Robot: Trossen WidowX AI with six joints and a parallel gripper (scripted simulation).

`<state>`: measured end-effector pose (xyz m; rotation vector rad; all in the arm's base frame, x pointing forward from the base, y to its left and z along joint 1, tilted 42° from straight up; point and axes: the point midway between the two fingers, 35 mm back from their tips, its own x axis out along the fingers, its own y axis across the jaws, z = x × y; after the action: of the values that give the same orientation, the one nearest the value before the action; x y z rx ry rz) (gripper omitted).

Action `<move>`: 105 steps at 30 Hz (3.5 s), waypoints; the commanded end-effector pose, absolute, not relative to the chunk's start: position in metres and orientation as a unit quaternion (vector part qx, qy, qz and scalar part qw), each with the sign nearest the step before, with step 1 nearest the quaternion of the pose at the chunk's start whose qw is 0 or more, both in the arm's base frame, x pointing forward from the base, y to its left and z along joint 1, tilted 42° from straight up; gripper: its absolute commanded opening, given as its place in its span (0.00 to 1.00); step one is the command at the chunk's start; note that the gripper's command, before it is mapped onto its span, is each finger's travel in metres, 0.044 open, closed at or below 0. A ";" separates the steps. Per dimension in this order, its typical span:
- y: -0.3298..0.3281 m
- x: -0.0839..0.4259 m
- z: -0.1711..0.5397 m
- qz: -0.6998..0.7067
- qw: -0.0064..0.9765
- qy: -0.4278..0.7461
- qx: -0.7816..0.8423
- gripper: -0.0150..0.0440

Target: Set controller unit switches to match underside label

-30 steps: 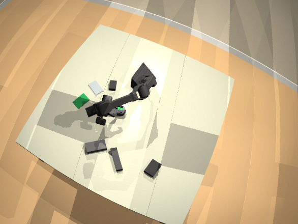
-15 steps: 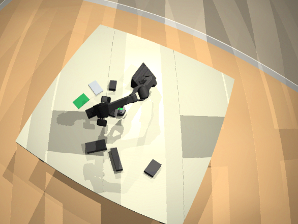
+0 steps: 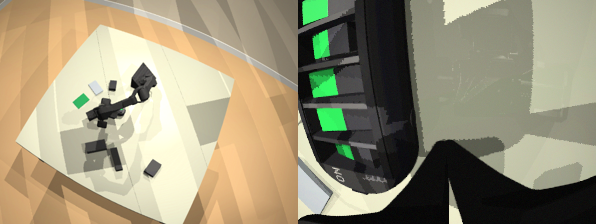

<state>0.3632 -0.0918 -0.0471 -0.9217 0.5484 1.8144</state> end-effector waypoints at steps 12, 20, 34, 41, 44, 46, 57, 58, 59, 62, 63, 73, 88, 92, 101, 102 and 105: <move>-0.077 0.363 -0.063 0.748 0.496 0.226 -0.378 0.25; -0.078 0.361 -0.063 0.748 0.496 0.226 -0.378 0.25; -0.079 0.356 -0.065 0.748 0.496 0.226 -0.378 0.25; -0.080 0.353 -0.066 0.748 0.496 0.226 -0.378 0.25; -0.080 0.352 -0.066 0.748 0.496 0.226 -0.378 0.25; -0.080 0.351 -0.066 0.748 0.496 0.226 -0.378 0.25; -0.082 0.342 -0.068 0.748 0.496 0.227 -0.378 0.25; -0.082 0.341 -0.069 0.748 0.496 0.227 -0.378 0.25; -0.082 0.340 -0.069 0.748 0.496 0.227 -0.378 0.25; -0.083 0.337 -0.070 0.748 0.496 0.227 -0.378 0.25; -0.083 0.336 -0.070 0.748 0.496 0.227 -0.378 0.25; -0.085 0.325 -0.073 0.749 0.496 0.227 -0.378 0.25; -0.086 0.307 -0.075 0.749 0.495 0.227 -0.377 0.25; -0.086 0.303 -0.075 0.749 0.495 0.227 -0.377 0.25; -0.085 0.292 -0.075 0.749 0.495 0.227 -0.377 0.25; -0.085 0.291 -0.075 0.749 0.495 0.227 -0.377 0.25; -0.085 0.288 -0.075 0.749 0.495 0.227 -0.377 0.25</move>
<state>0.2965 -0.0865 -0.0748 -0.9274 0.5484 1.8031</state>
